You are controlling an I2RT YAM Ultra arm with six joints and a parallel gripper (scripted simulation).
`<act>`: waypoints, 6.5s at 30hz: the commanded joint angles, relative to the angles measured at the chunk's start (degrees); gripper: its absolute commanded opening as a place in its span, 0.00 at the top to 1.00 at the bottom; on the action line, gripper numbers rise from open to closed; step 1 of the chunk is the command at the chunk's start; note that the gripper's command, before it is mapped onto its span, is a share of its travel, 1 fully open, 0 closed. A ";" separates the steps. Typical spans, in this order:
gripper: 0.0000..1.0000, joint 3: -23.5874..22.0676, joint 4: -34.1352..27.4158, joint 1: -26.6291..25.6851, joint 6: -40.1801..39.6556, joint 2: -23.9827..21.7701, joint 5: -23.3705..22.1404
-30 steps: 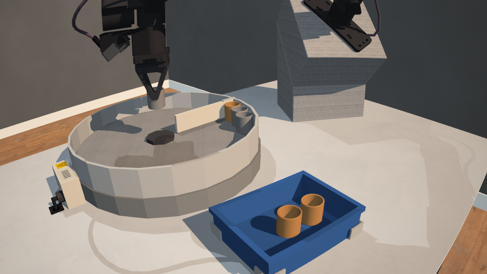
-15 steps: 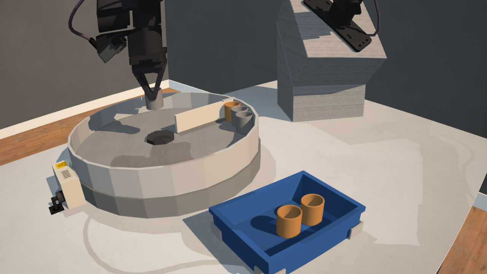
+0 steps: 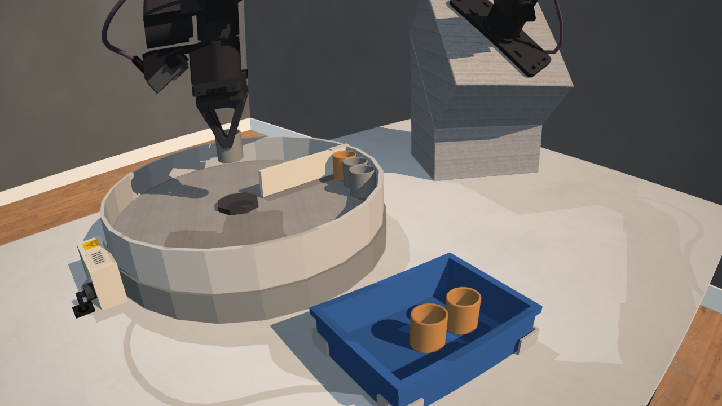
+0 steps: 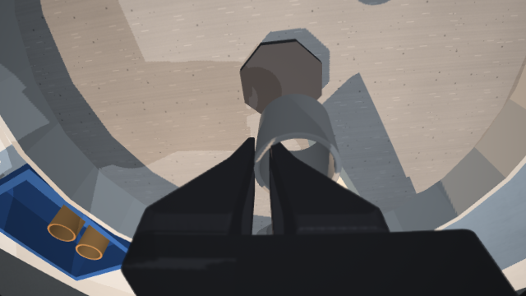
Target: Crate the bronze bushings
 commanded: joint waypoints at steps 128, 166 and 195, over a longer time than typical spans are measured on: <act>1.00 0.99 -0.63 -0.79 0.91 -2.42 0.61; 1.00 1.76 3.89 1.00 3.58 0.42 0.65; 1.00 1.67 3.99 0.94 3.13 0.74 0.63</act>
